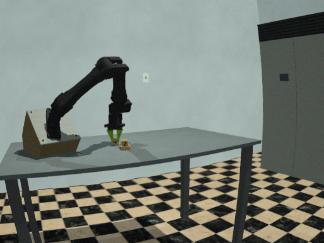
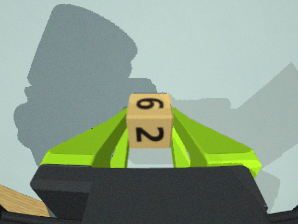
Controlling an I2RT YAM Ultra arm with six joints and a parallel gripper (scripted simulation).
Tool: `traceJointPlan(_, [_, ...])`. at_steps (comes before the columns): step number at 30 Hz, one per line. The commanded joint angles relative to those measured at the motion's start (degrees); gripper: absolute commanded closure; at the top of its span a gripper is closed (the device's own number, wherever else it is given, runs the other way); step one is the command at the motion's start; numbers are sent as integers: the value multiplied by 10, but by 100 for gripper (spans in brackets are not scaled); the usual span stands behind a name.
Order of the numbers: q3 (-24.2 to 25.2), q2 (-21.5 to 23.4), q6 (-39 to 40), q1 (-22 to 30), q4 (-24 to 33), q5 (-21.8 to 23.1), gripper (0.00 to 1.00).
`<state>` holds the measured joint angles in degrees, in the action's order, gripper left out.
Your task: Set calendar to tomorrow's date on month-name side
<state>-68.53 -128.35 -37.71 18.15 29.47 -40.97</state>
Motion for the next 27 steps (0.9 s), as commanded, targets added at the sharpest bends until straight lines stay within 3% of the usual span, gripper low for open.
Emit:
traceJointPlan(1, [-5,11,-5,10,-8,3,74])
traceJointPlan(27, [-3,6,-7,10,-10,3,74])
